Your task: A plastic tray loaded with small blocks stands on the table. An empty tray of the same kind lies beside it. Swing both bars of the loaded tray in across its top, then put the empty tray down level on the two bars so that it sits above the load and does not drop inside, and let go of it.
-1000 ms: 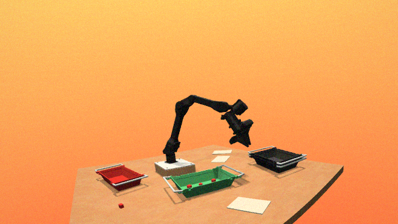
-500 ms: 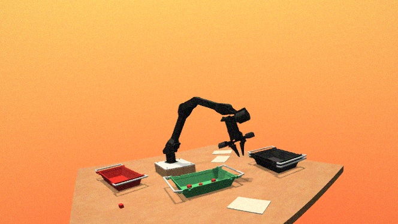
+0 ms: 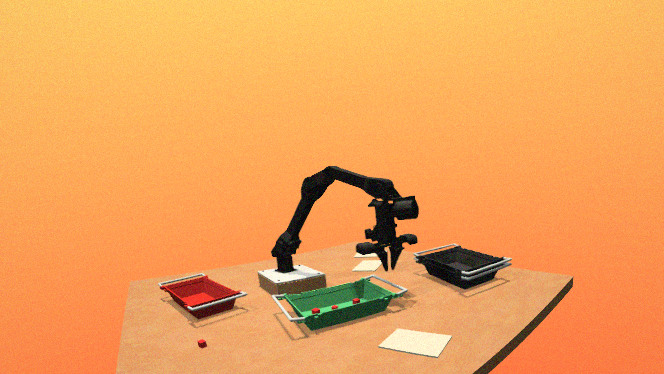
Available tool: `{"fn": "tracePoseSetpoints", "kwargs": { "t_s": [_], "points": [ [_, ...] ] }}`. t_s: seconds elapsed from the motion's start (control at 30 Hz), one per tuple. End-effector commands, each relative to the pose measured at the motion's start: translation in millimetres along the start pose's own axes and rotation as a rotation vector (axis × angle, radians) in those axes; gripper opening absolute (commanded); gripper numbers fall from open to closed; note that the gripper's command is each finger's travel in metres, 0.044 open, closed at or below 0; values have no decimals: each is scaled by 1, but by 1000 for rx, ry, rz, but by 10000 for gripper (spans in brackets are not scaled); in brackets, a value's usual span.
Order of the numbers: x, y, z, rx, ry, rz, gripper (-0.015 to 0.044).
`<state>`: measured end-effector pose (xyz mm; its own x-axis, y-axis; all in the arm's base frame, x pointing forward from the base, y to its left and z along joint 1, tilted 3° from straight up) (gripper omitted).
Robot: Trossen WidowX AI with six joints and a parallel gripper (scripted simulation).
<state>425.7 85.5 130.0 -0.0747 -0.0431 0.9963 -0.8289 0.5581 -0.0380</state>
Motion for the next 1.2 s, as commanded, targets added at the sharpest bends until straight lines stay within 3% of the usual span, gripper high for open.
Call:
{"fn": "tracePoseSetpoints", "kwargs": {
  "t_s": [0.0,0.27,0.73,1.0,1.17],
  "points": [
    [-6,1,2,100,17,-46,88],
    [-10,1,2,100,17,-46,88],
    [-65,4,4,100,17,-46,88],
    [-66,4,4,100,17,-46,88],
    [-48,1,12,100,18,-46,88]
  ]
}}
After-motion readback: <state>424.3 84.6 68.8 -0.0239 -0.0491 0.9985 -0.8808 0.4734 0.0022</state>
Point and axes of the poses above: the point midway between the two fingers, 35 mm back from their tips, its own x axis back along the fingers, its own z axis across the jaws, y = z × x, the point moved 4 cm from there along x, back along the fingers, and after that the axes turned 8 degrees about -x, right-handed, at the moved point
